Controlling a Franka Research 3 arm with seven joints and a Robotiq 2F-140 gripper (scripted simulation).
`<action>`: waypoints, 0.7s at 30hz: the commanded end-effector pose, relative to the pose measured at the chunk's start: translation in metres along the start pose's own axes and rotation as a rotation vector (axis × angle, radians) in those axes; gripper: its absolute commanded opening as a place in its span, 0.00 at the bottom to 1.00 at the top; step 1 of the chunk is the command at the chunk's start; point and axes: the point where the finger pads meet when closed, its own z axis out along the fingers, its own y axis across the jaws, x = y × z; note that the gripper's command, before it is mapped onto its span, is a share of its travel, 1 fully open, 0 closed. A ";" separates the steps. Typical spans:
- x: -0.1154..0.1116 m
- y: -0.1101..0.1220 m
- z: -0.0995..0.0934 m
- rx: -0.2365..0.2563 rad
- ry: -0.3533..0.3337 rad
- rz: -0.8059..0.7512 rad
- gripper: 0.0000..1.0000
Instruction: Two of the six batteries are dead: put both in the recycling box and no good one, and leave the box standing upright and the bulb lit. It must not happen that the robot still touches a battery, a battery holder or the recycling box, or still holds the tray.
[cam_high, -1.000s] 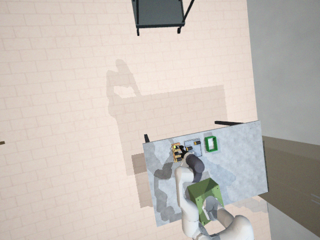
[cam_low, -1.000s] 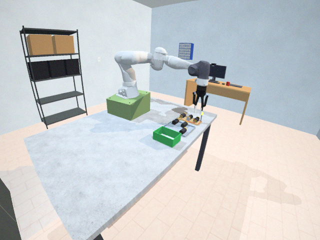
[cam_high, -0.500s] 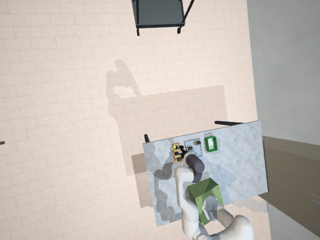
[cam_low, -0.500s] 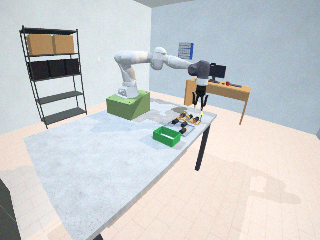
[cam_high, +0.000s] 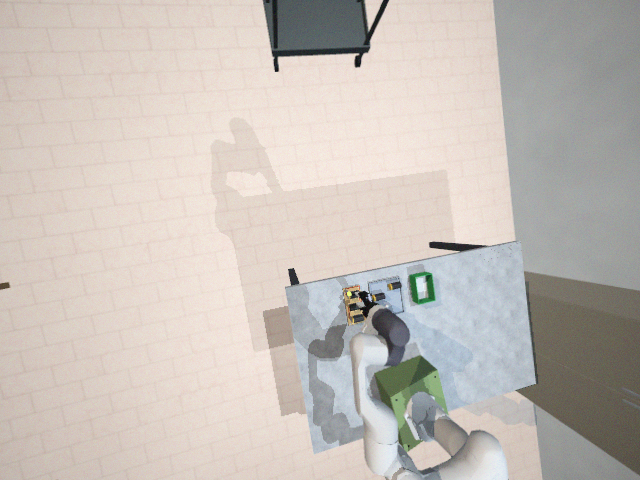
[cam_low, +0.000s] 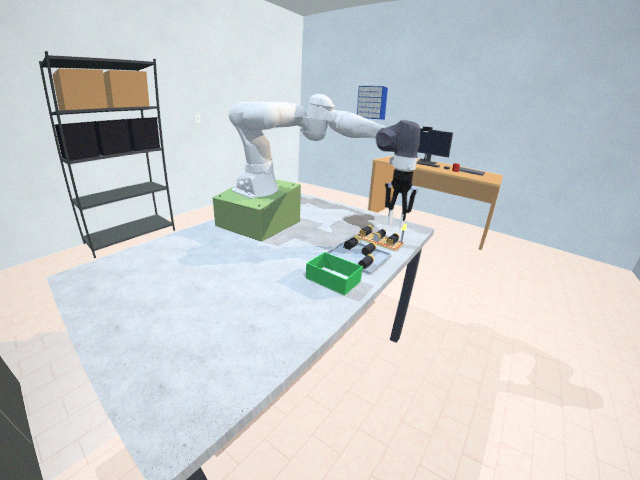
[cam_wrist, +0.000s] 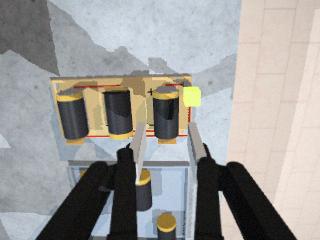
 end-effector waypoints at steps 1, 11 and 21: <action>0.001 0.000 -0.023 -0.001 0.002 -0.006 0.29; 0.000 0.000 -0.040 -0.001 0.002 -0.006 0.29; -0.101 -0.032 -0.040 -0.001 0.002 -0.006 0.29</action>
